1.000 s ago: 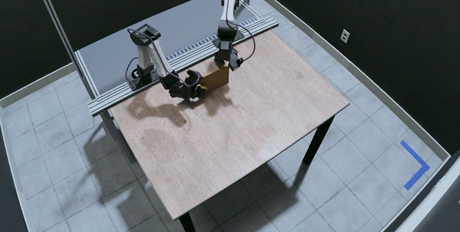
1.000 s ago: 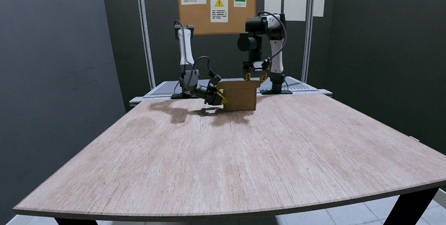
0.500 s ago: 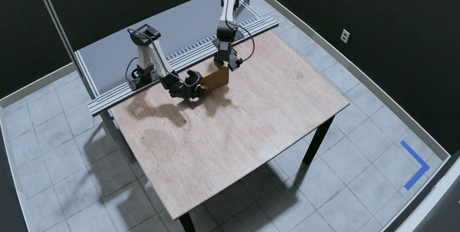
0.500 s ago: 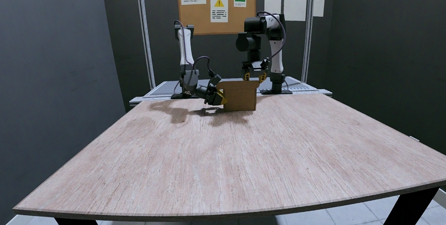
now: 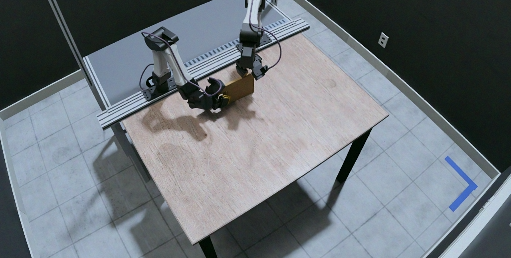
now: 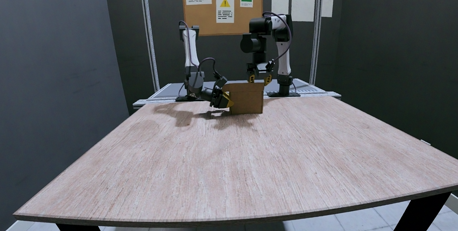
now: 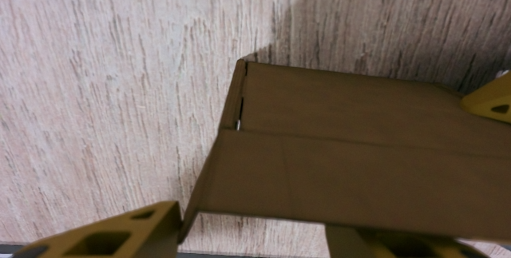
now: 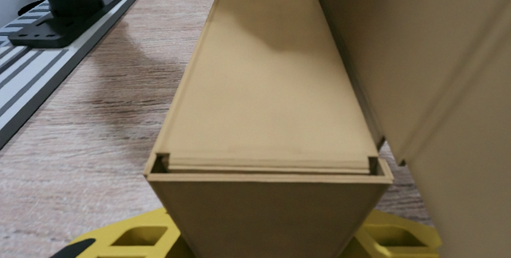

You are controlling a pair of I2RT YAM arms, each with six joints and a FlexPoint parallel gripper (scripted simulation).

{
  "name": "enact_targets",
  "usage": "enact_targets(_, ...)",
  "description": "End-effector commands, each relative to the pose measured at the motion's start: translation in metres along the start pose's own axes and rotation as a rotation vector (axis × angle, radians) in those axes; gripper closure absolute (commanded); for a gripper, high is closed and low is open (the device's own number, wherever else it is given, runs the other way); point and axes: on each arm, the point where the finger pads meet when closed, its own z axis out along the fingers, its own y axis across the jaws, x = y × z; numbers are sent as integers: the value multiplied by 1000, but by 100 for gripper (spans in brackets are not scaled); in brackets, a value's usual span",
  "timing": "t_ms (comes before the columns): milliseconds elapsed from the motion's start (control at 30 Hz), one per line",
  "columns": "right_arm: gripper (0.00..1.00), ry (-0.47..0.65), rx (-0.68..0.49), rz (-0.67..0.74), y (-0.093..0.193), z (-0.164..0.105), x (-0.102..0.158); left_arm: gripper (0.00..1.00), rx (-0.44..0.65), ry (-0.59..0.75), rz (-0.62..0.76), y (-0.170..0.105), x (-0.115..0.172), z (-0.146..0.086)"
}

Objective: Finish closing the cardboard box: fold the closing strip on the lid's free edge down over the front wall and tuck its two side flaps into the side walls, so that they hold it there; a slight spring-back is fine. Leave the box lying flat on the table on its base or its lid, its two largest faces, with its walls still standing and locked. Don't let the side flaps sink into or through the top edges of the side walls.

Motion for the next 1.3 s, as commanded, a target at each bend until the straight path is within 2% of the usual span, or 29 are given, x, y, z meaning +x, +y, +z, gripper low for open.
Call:
enact_targets(0,55,-9,2,-29,-2,0,-4,45,35,-23,8,-17,-6,0)
enact_targets(1233,55,-9,2,-29,-2,0,-4,45,35,-22,12,-29,-4,0)
enact_targets(1267,55,-9,2,-29,-2,0,-4,45,45,-33,1,-11,-2,-9)
